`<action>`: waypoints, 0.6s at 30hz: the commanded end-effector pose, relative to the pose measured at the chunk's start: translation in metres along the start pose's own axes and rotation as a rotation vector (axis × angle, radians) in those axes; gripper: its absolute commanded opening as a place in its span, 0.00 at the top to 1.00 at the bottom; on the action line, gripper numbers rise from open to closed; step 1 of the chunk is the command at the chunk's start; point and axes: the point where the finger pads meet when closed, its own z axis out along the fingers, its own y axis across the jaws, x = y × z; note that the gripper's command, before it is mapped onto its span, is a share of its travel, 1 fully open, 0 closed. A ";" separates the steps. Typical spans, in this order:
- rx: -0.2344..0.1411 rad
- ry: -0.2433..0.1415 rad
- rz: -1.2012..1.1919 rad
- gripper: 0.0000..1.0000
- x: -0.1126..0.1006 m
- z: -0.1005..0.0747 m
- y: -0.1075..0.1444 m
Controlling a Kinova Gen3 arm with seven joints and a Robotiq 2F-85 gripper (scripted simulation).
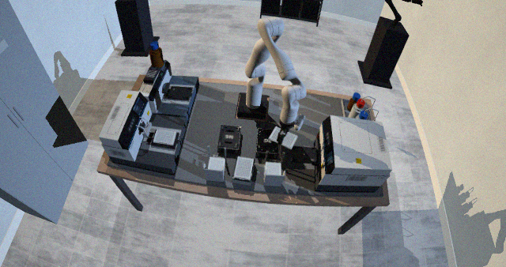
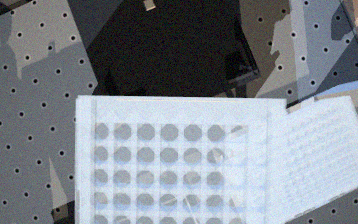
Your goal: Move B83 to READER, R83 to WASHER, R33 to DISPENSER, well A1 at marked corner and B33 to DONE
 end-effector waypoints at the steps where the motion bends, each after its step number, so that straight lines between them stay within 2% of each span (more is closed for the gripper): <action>1: -0.002 0.002 0.040 0.06 -0.011 -0.001 0.002; 6: -0.002 0.002 0.066 0.06 -0.021 -0.001 0.004; 18: -0.001 0.002 0.160 0.06 -0.060 -0.001 0.011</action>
